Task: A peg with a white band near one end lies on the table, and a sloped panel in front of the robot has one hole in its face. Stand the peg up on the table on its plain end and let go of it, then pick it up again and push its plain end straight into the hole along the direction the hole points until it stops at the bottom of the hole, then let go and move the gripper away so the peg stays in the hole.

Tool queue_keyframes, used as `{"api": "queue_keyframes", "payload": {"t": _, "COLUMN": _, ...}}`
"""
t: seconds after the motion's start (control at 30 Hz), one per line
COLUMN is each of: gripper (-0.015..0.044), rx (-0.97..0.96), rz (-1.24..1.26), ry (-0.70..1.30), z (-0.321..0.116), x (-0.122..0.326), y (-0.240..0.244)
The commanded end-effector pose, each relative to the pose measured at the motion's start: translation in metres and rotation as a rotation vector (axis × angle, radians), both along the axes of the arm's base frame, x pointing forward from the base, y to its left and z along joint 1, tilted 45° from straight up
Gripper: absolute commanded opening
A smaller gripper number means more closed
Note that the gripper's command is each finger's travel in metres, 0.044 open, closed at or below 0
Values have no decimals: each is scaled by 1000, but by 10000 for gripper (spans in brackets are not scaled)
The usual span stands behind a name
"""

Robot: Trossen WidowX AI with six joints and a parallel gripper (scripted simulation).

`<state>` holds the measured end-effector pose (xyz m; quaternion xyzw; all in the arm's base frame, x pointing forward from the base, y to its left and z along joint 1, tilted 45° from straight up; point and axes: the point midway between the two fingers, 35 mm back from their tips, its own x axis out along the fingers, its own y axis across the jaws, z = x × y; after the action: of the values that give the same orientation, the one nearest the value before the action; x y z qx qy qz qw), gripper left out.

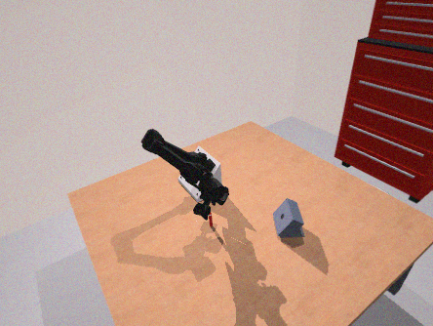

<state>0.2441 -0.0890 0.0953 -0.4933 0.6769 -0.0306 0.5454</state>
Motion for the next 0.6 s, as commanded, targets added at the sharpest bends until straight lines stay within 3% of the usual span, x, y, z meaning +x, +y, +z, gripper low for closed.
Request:
{"api": "queue_keyframes", "payload": {"t": 0.0, "gripper": 440, "rx": -3, "rz": 1, "ry": 8, "z": -6, "x": 0, "y": -6}}
{"api": "queue_keyframes", "payload": {"t": 0.57, "gripper": 440, "rx": -5, "rz": 1, "ry": 7, "z": -25, "x": 1, "y": -26}}
